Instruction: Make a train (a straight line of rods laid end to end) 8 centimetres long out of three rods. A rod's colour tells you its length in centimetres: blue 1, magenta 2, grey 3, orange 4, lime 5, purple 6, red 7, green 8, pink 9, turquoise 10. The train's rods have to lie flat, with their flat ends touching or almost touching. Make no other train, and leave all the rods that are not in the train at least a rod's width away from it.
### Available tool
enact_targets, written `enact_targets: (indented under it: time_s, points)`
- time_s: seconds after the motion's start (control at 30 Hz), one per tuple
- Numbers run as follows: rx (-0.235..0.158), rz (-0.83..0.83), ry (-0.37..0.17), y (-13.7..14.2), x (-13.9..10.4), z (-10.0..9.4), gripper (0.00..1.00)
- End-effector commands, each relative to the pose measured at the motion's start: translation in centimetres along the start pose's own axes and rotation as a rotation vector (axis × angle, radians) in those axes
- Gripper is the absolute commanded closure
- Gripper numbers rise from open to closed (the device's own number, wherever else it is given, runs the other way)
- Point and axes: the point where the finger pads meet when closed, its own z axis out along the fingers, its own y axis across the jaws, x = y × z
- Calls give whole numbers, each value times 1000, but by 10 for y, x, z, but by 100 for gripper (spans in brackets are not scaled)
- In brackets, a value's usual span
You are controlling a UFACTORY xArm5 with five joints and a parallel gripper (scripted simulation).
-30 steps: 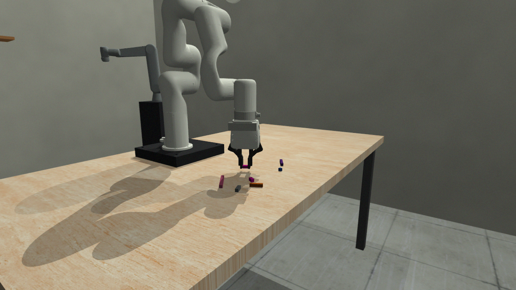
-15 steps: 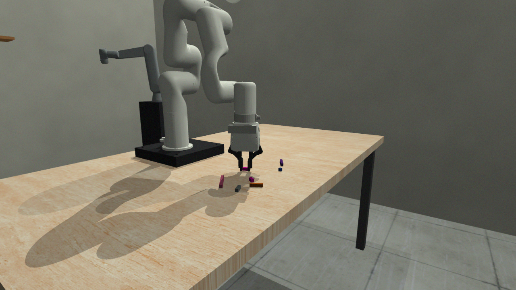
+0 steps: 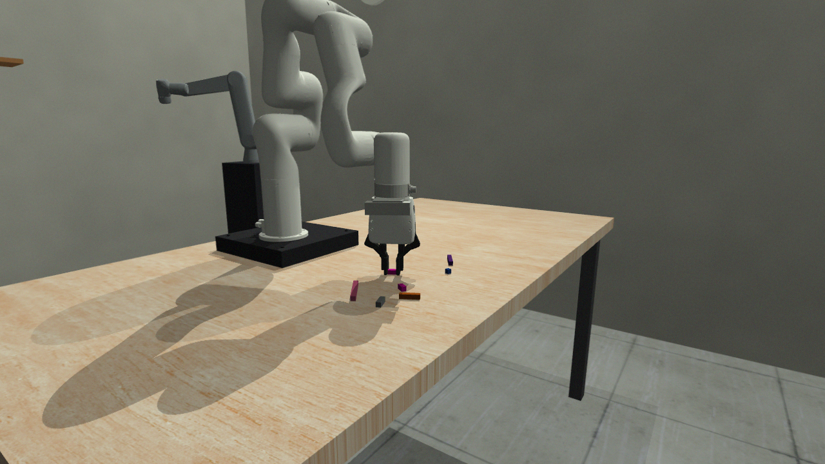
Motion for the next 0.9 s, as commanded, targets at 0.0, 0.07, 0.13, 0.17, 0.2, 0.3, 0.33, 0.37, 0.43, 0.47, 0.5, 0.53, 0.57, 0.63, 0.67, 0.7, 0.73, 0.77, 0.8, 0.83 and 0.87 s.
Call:
enact_targets:
  time_s: [0.0,0.07,0.13,0.17,0.2,0.3,0.33,0.37,0.43,0.47,0.5,0.53,0.57,0.63,0.67,0.7,0.73,0.77,0.8,0.83,0.87]
  points:
    - [3,0,1,-1,1,-1,85]
    - [3,0,1,-1,1,-1,85]
    - [3,0,1,-1,1,-1,85]
    - [3,0,1,-1,1,-1,85]
    - [3,0,1,-1,1,-1,85]
    - [3,0,1,-1,1,-1,85]
    - [3,0,1,-1,1,-1,85]
    - [3,0,1,-1,1,-1,85]
    - [3,0,1,-1,1,-1,85]
    - [3,0,1,-1,1,-1,85]
    - [3,0,1,-1,1,-1,85]
    - [3,0,1,-1,1,-1,85]
    - [3,0,1,-1,1,-1,85]
    - [3,0,1,-1,1,-1,85]
    - [3,0,1,-1,1,-1,85]
    - [3,0,1,-1,1,-1,85]
    - [3,0,1,-1,1,-1,85]
    - [3,0,1,-1,1,-1,85]
    - [3,0,1,-1,1,-1,85]
    - [3,0,1,-1,1,-1,85]
    - [3,0,1,-1,1,-1,81]
